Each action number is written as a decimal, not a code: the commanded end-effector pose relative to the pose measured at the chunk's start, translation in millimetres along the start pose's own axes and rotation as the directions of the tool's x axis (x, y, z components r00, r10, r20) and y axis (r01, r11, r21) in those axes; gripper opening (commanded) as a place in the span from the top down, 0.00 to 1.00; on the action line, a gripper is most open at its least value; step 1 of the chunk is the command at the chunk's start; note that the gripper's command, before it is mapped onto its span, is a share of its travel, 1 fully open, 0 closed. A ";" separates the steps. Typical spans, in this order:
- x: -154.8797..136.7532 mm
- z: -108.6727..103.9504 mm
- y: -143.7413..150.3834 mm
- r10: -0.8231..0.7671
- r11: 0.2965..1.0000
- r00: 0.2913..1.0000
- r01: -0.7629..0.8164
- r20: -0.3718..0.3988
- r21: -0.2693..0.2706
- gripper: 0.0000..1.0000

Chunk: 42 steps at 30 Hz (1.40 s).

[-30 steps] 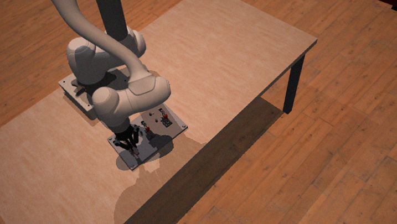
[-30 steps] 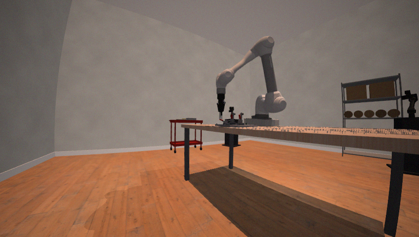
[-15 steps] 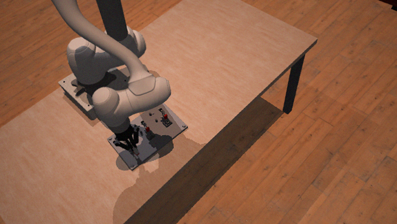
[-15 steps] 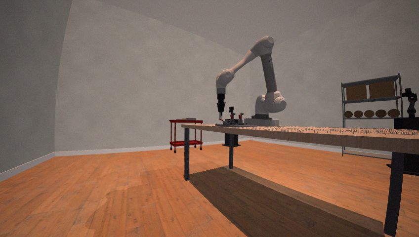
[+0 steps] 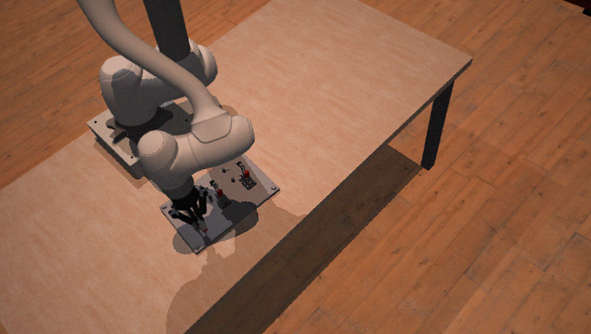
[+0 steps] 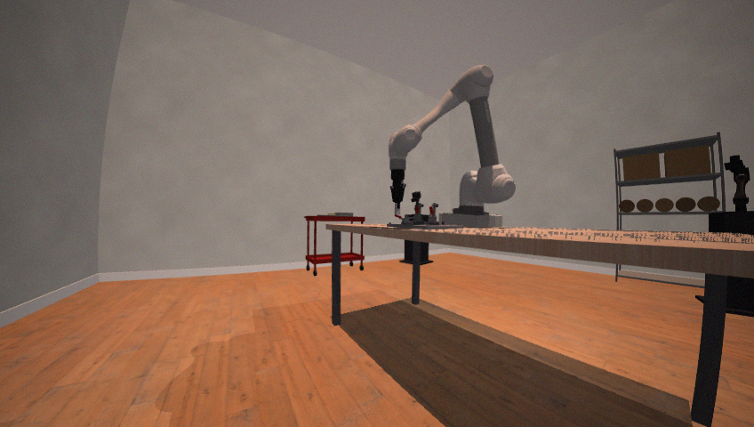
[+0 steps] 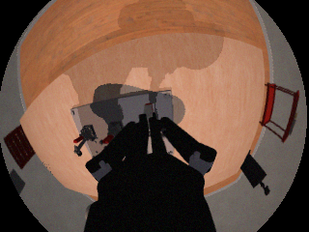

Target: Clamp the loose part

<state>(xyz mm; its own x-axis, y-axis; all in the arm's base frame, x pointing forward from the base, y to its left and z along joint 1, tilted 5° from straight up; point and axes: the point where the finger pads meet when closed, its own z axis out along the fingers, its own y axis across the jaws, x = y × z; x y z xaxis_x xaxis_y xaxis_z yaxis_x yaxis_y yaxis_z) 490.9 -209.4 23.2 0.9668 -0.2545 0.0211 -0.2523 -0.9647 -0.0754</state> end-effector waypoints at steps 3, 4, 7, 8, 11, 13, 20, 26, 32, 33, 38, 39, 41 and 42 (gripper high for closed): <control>0.0 -0.1 0.0 0.000 1.000 1.000 0.000 0.000 0.000 0.90; 0.0 -0.1 0.0 0.000 1.000 1.000 0.000 0.000 0.000 0.90; 0.0 0.1 0.0 0.000 1.000 1.000 0.000 0.000 0.000 0.90; 0.0 0.3 0.0 0.000 1.000 1.000 0.000 0.000 0.000 0.90; 0.0 1.5 0.0 0.000 1.000 1.000 0.000 0.000 0.000 0.90; 0.0 1.9 0.0 0.000 1.000 1.000 0.000 0.000 0.000 0.90; 0.0 1.9 0.0 0.000 1.000 1.000 0.000 0.000 0.000 0.90; 0.0 1.9 0.0 0.000 1.000 1.000 0.000 0.000 0.000 0.90; 0.0 3.5 0.0 0.000 1.000 1.000 0.000 0.000 0.000 0.90; 0.0 3.5 0.0 0.000 1.000 1.000 0.000 0.000 0.000 0.90; 0.0 3.9 0.0 0.000 1.000 1.000 0.000 0.000 0.000 0.90; 0.0 3.9 0.0 0.000 1.000 1.000 0.000 0.000 0.000 0.90; 0.0 3.9 0.0 0.000 1.000 1.000 0.000 0.000 0.000 0.90; 0.0 3.9 0.0 0.000 1.000 1.000 0.000 0.000 0.000 0.90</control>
<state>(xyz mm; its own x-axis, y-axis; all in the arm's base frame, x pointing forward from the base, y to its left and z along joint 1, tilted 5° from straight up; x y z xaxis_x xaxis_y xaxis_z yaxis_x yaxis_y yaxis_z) 491.1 -209.1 19.2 0.9668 -0.2545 0.0211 -0.2523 -0.9647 -0.0754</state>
